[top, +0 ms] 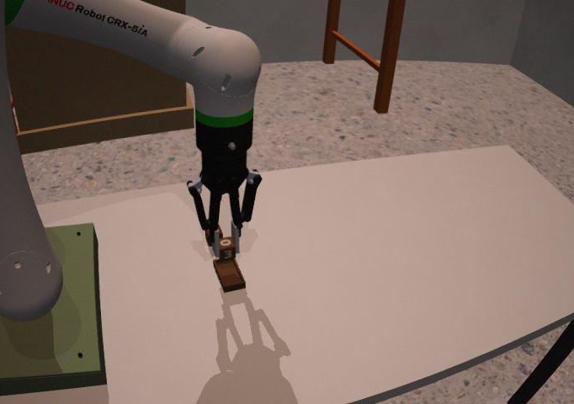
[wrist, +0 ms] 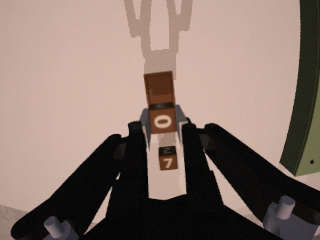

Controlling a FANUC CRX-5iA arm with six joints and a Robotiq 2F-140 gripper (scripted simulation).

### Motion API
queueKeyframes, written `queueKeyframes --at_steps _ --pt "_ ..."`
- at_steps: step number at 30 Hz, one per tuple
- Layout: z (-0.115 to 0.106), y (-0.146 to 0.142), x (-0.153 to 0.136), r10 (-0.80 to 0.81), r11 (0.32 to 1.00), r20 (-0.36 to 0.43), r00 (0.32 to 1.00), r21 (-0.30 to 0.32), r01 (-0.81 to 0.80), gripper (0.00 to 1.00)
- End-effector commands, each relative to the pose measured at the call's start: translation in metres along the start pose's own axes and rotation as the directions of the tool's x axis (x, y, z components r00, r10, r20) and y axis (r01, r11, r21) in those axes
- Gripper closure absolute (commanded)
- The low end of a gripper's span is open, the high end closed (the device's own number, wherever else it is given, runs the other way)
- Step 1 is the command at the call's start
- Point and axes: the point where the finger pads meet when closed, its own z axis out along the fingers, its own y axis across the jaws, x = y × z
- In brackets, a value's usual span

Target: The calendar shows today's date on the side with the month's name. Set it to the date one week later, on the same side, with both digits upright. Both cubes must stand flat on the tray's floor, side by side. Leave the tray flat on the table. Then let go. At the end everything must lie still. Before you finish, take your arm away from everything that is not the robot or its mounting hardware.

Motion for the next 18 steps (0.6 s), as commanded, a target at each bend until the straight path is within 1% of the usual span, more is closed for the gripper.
queueKeyframes --at_steps 1,18 --pt "0.0 0.0 0.0 0.0 1.0 0.0 1.0 0.0 0.0 0.83" --pt "0.01 0.0 0.0 0.0 1.0 0.0 1.0 0.0 0.0 0.83"
